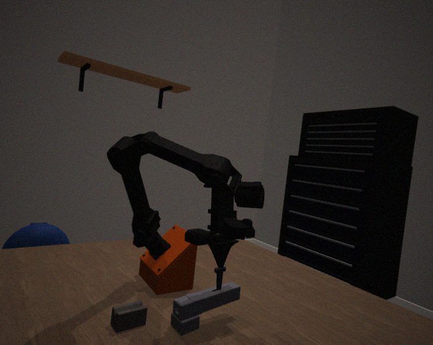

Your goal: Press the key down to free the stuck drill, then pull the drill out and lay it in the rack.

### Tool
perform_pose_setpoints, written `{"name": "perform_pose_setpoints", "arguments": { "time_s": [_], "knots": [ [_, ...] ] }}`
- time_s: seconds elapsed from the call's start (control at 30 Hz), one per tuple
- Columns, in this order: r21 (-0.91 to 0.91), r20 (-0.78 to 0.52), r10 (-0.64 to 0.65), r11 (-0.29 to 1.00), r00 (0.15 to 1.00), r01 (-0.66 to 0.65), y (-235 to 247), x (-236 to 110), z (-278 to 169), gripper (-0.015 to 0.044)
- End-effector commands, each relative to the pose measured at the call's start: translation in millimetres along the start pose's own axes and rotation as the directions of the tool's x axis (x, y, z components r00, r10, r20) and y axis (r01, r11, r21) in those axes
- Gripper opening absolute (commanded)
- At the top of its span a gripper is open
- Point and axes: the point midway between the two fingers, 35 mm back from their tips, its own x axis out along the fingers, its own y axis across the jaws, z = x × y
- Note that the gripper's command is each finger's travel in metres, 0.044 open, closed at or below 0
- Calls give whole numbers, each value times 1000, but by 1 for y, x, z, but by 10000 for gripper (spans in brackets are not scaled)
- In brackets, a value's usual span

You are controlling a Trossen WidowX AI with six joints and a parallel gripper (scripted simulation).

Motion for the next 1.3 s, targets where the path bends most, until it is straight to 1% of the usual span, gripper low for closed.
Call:
{"name": "perform_pose_setpoints", "arguments": {
  "time_s": [0.0,1.27],
  "knots": [
    [-8,-59,-32,999,998,31,-2,25,-6,0],
    [-8,-59,-32,999,998,32,-4,29,-4,0]
  ]
}}
